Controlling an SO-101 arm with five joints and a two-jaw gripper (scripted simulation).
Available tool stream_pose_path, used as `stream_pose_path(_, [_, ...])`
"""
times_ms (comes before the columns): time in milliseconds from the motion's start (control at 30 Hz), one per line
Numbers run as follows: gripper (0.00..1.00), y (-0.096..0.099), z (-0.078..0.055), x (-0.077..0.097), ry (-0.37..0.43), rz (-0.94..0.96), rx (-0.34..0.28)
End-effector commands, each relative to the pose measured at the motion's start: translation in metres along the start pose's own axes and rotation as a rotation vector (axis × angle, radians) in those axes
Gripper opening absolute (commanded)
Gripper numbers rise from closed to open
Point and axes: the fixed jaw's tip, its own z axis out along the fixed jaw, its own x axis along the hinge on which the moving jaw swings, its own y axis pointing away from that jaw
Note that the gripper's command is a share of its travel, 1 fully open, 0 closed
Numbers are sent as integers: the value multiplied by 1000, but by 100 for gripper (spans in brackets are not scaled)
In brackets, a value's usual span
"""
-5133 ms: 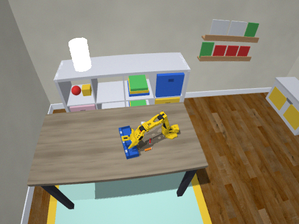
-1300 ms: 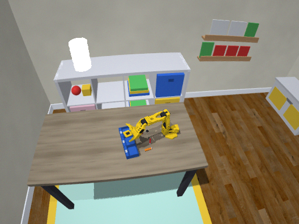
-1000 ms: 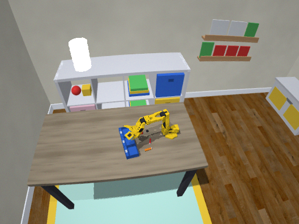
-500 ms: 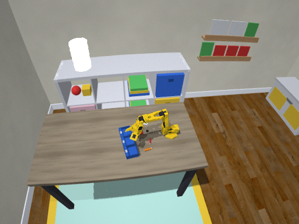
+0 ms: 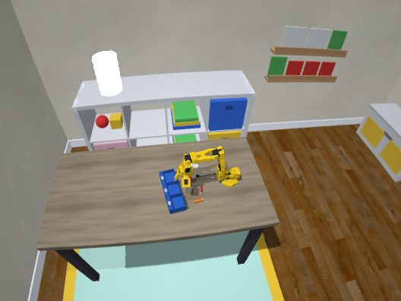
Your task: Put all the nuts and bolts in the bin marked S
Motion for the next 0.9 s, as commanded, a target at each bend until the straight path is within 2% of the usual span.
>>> stream_pose_path(0, [28,-2,-8,5,1,-74,2])
stream_pose_path(400, [23,5,-8,11,4,-171,-50])
stream_pose_path(767, [23,6,-8,12,3,-185,-57])
stream_pose_path(800, [23,8,-5,15,3,-195,-92])
stream_pose_path(867, [23,8,-5,15,3,-195,-92])
